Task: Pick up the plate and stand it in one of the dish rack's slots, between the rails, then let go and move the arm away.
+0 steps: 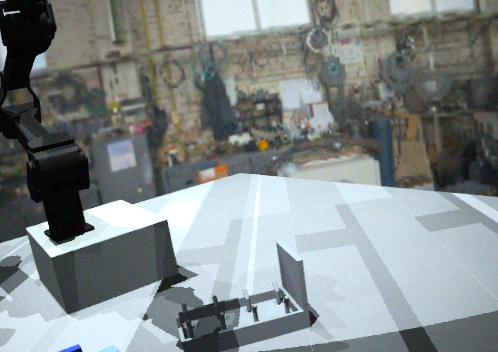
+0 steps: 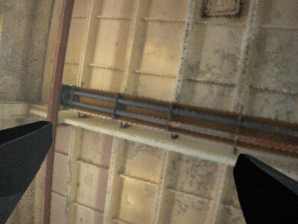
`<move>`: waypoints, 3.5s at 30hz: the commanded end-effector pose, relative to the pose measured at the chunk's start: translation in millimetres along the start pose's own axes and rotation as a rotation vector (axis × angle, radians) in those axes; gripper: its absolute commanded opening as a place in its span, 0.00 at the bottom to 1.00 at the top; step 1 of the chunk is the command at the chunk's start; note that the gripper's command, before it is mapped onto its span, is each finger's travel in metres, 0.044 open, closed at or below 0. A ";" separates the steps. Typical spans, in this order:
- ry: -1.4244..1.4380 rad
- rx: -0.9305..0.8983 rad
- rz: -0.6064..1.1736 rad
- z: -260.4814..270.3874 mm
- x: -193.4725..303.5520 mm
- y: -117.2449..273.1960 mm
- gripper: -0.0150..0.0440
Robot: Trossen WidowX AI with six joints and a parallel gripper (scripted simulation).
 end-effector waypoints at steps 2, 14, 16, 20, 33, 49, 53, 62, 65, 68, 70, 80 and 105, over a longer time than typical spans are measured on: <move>-0.087 -0.134 -0.045 30.6 -12.0 -12.6 0.93; -0.282 -0.457 -0.087 104.8 -37.4 -24.1 0.93; -0.314 -0.512 -0.087 117.2 -41.3 -23.9 0.93; -0.378 -0.624 -0.079 142.0 -48.7 -21.6 0.93; -0.574 -0.990 0.008 218.2 -69.2 0.2 0.93; -0.756 -1.429 0.255 296.6 -83.9 51.7 0.93; -0.789 -1.533 0.339 312.5 -86.0 67.9 0.93; -0.839 -1.752 0.564 342.1 -88.5 107.5 0.93; -0.846 -1.819 0.648 349.9 -88.6 121.5 0.93; -0.849 -1.884 0.738 356.7 -88.3 135.6 0.93; -0.848 -1.924 0.799 360.9 -88.1 144.8 0.93; -0.808 -2.102 1.136 377.1 -86.0 189.0 0.93; -0.656 -2.245 1.607 389.4 -82.4 248.8 0.93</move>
Point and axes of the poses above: the point midway between the two fingers, 35 mm back from their tips, its own y axis back along the fingers, its own z axis across the jaws, x = y × z, the point moved 4 cm from there along y, back along the fingers, and after that the axes turned 4 degrees about -y, right-handed, at the moved point
